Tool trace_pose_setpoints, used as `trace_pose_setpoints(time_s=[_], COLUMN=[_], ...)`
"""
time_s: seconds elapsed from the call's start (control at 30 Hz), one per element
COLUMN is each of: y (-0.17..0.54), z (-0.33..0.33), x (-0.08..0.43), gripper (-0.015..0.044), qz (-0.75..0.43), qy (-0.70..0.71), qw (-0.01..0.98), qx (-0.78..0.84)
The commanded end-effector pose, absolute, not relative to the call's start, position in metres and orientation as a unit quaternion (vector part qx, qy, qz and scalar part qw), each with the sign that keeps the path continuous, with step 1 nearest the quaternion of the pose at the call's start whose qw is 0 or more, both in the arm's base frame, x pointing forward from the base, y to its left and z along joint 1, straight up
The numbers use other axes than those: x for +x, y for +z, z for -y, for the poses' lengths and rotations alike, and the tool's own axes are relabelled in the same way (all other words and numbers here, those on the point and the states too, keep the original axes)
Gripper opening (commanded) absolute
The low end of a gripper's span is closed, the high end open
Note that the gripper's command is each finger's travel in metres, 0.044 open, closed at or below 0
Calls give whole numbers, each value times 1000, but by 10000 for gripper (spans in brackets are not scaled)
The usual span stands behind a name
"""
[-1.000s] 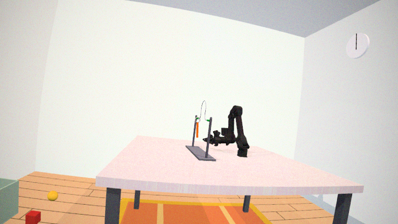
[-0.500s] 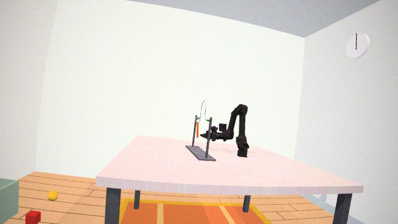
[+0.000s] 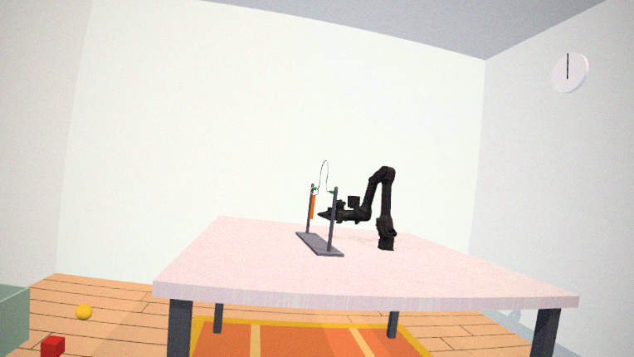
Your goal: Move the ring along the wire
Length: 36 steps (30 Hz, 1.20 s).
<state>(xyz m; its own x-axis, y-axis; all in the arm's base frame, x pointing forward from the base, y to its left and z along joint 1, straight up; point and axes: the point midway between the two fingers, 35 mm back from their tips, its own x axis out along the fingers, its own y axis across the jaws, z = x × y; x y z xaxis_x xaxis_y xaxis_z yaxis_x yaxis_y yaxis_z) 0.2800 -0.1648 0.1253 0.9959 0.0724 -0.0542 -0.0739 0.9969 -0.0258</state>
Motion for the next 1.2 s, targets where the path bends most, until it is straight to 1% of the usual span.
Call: trace_pose_setpoints(time_s=[0.0, 0.1, 0.33, 0.67, 1.17], y=[124, 123, 127, 124, 124], z=[166, 164, 167, 160, 162], x=[284, 285, 280, 281, 302], gripper=[160, 160, 160, 160, 160], qz=[-14, -5, -36, -9, -16], qy=[35, 36, 34, 39, 38], qw=[999, 999, 999, 999, 999], qx=[-6, -2, -4, -9, -9])
